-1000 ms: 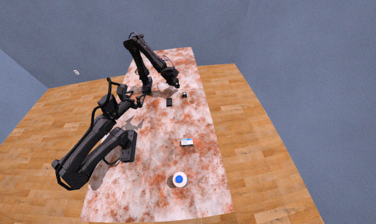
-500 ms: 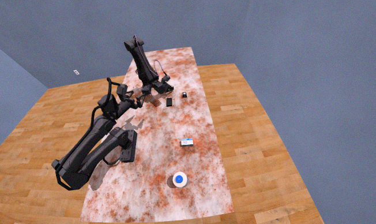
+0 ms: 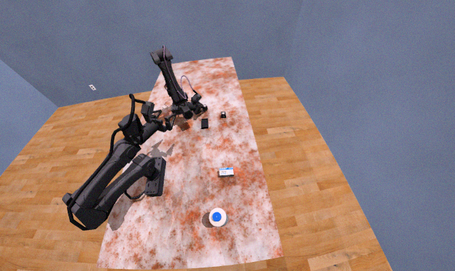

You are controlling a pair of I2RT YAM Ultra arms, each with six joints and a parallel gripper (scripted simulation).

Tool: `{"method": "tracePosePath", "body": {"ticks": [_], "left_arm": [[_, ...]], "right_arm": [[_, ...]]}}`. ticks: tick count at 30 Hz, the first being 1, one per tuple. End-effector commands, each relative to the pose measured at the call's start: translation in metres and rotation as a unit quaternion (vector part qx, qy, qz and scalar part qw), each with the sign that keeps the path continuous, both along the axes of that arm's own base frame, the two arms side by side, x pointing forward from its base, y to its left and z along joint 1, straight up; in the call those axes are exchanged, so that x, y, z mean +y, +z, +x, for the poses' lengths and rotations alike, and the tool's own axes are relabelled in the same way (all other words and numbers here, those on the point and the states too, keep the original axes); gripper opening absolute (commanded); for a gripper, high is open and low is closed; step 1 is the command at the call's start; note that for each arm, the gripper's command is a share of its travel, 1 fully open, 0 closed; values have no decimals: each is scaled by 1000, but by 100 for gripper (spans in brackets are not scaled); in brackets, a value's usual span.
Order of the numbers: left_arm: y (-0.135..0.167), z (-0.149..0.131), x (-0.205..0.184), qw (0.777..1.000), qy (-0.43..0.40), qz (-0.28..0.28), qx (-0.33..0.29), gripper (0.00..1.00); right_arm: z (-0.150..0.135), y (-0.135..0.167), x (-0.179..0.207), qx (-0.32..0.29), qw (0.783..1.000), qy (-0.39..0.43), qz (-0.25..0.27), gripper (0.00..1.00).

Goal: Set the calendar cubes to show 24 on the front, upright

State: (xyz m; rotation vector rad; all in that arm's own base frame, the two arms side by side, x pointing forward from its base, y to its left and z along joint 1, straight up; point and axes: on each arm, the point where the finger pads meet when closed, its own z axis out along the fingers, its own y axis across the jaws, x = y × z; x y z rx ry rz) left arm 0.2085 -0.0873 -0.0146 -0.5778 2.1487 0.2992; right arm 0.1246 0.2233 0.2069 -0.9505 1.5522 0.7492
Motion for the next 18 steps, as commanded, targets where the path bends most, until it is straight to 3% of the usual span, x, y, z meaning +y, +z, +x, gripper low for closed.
{"method": "tracePosePath", "body": {"ticks": [1, 18], "left_arm": [[8, 4, 3, 1000, 5, 1, -18, 27], [-3, 3, 3, 1000, 3, 1, -18, 27]], "right_arm": [[-1, 1, -2, -7, 1000, 2, 7, 100], [-1, 1, -2, -7, 1000, 2, 7, 100]]}}
